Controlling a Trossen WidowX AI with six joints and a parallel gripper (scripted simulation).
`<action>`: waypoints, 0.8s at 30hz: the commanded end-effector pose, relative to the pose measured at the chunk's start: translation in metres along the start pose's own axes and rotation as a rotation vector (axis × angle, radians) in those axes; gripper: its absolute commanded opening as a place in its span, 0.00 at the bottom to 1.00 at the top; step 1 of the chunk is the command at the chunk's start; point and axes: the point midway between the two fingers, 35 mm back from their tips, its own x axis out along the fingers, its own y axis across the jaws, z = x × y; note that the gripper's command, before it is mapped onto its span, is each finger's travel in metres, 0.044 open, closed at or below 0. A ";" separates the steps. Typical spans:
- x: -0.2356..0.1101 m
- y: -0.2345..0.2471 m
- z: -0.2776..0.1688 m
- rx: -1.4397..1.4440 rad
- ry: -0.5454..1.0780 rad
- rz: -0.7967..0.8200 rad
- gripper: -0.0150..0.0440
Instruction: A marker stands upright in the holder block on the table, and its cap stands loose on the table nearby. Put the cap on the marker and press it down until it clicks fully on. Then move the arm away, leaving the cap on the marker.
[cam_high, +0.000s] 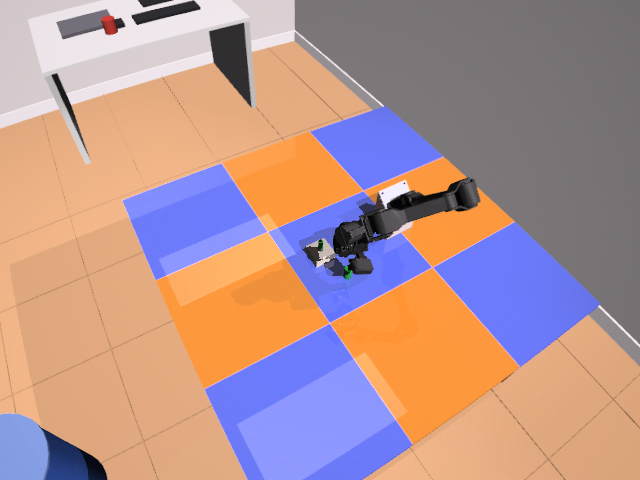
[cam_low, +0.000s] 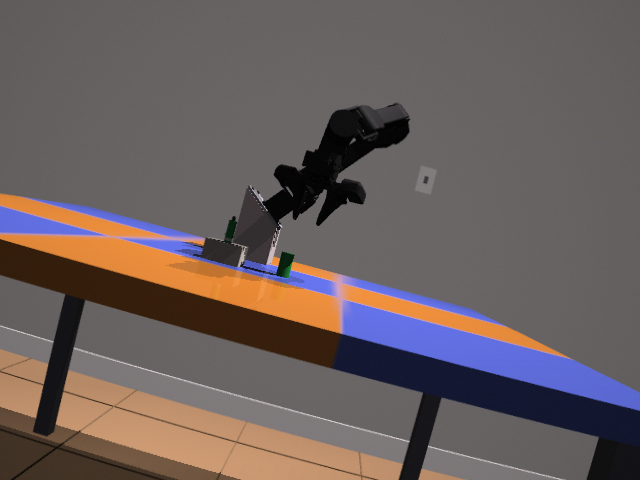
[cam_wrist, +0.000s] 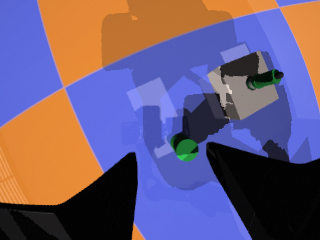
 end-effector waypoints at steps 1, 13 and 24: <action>0.000 -0.027 -0.014 -0.087 0.245 0.011 0.66; 0.011 -0.027 -0.016 -0.088 0.245 0.011 0.66; 0.048 -0.027 -0.024 -0.087 0.245 0.013 0.66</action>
